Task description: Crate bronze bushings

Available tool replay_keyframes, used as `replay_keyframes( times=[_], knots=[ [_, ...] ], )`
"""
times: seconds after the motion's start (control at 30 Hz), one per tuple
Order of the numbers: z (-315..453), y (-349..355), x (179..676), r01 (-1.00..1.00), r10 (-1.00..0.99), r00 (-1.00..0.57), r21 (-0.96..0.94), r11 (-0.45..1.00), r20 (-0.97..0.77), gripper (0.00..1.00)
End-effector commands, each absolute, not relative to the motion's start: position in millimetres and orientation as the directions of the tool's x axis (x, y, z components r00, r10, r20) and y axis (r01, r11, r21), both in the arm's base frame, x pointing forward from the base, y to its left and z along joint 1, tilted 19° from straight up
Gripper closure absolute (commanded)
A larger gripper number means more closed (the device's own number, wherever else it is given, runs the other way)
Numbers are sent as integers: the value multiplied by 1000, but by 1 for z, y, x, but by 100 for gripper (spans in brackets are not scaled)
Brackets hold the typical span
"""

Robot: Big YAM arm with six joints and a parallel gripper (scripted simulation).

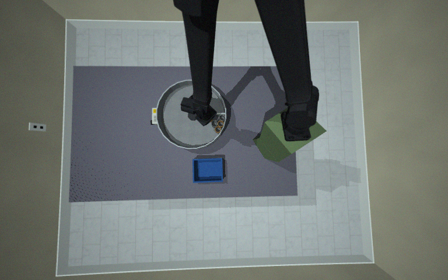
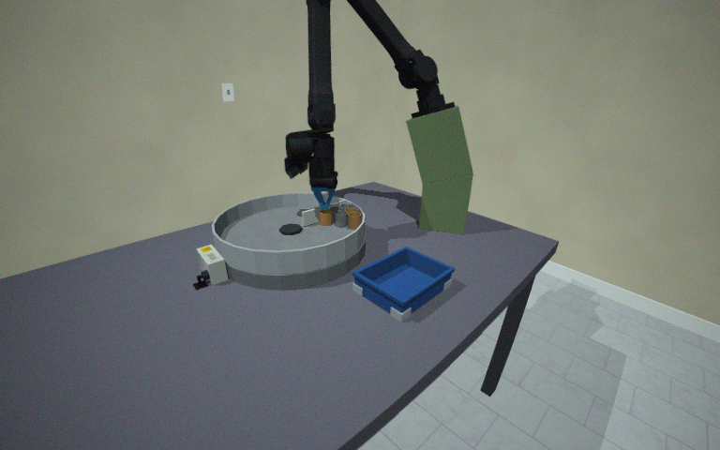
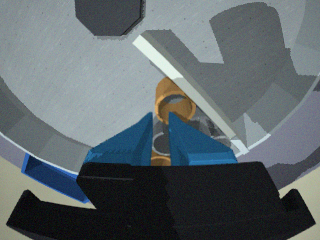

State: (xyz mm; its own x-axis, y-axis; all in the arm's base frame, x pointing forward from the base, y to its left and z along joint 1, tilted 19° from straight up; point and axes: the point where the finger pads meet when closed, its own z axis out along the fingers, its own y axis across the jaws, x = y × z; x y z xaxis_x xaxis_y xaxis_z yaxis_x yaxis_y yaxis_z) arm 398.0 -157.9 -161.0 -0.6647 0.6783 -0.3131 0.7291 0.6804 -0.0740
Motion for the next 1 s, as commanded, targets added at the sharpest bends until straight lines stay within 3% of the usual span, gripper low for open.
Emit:
replay_keyframes(
  times=[0.0, 0.97],
  knots=[
    [-158, -156, 406, 726, 674, -665, -68, 684, -322, 86],
    [-157, -157, 408, 726, 674, -665, -67, 684, -324, 86]
  ],
)
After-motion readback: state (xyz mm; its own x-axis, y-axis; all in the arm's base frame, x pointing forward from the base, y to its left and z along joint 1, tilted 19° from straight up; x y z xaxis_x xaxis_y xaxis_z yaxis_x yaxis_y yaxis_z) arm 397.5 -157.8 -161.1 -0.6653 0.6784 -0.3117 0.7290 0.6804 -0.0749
